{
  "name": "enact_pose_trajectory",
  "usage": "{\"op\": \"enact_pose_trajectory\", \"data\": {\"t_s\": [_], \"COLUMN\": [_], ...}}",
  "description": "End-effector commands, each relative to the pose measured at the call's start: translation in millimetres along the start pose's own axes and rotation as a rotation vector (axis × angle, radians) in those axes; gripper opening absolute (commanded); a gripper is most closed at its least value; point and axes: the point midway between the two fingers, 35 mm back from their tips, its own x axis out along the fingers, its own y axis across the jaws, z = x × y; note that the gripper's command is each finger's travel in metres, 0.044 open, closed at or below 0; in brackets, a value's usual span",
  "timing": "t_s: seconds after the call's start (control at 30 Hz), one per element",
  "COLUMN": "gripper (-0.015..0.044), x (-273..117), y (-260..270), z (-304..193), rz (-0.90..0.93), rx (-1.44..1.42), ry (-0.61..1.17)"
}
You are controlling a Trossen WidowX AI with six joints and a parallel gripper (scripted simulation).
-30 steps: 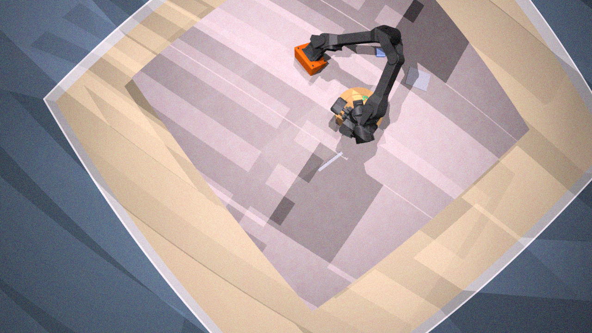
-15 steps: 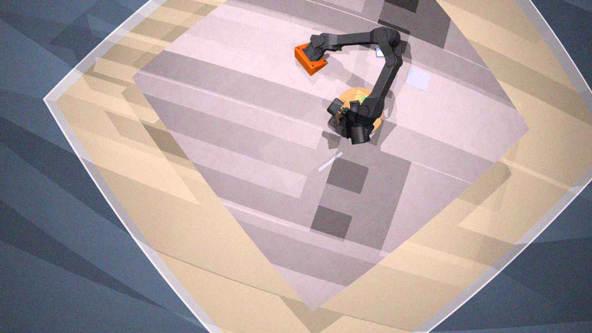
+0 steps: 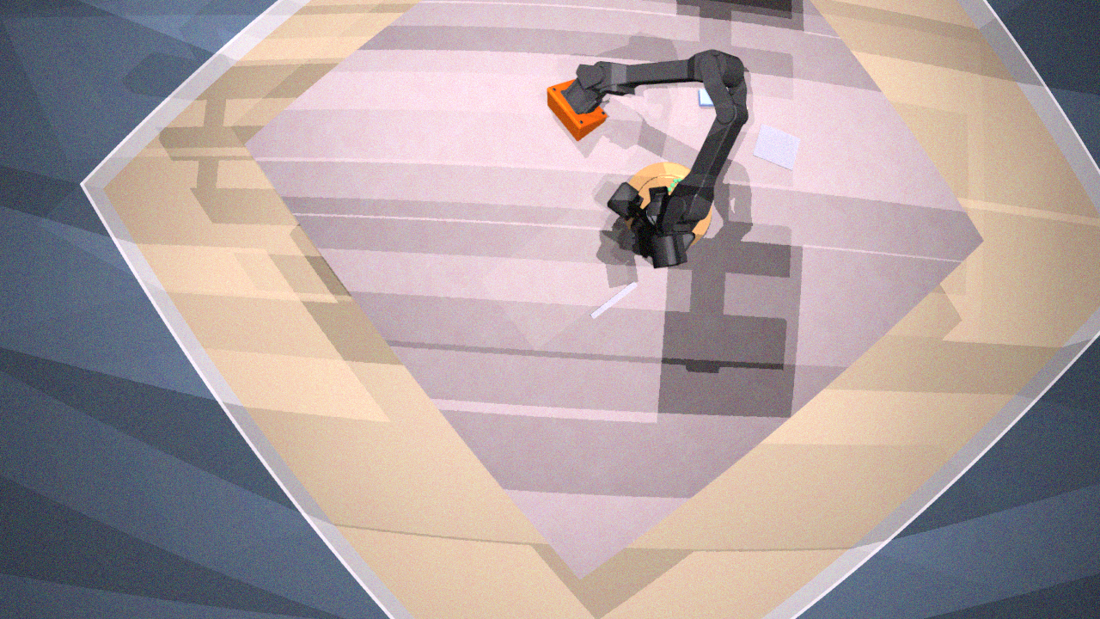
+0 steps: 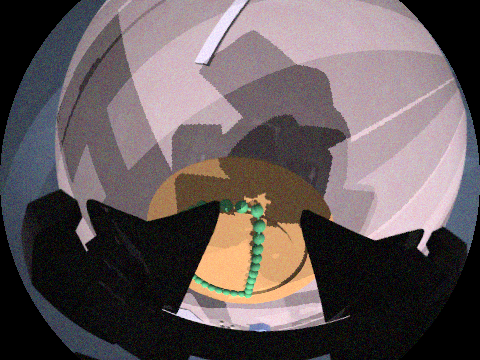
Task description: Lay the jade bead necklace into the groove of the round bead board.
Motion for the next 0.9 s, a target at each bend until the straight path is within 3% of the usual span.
{"op": "enact_pose_trajectory", "data": {"t_s": [0.0,0.07,0.87], "gripper": [0.0394,0.044,0.044], "x": [-3.1,-1.4,-4.5], "y": [-0.4,-0.6,-0.6], "z": [-0.5,-0.6,-0.6], "rz": [0.0,-0.002,-0.001], "rx": [0.003,0.006,0.006], "ry": [0.002,0.003,0.004]}}
